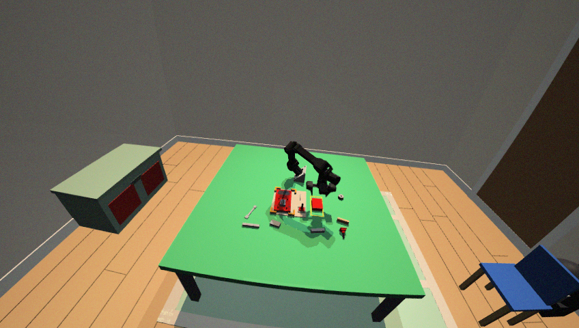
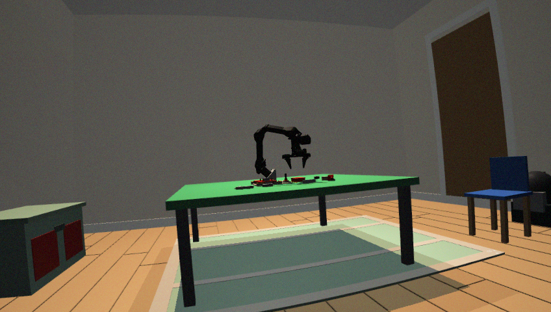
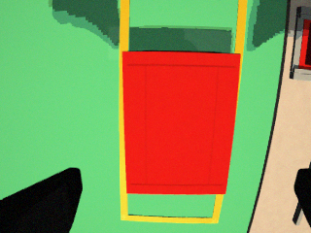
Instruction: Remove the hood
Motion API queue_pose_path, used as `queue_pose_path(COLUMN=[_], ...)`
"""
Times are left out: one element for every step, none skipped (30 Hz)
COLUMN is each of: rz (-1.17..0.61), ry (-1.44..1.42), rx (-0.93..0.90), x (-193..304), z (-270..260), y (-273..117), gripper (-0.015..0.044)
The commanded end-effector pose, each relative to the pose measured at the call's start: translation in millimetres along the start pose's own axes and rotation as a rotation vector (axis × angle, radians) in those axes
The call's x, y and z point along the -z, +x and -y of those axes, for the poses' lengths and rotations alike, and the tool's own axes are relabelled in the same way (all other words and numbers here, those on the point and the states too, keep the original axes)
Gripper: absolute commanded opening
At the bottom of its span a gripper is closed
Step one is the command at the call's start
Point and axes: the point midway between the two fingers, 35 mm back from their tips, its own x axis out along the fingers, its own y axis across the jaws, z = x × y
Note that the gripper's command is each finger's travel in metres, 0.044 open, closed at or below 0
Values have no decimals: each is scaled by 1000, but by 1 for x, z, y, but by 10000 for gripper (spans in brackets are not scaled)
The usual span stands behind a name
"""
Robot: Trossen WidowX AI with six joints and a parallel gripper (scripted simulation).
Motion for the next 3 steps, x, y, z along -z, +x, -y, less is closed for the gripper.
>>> queue_pose_path(rz=[-5,-5,-5], ry=[3,3,3], rx=[-3,-3,-3], x=[1,1,1], z=[0,0,0], y=[0,0,0], gripper=[440,440,440])
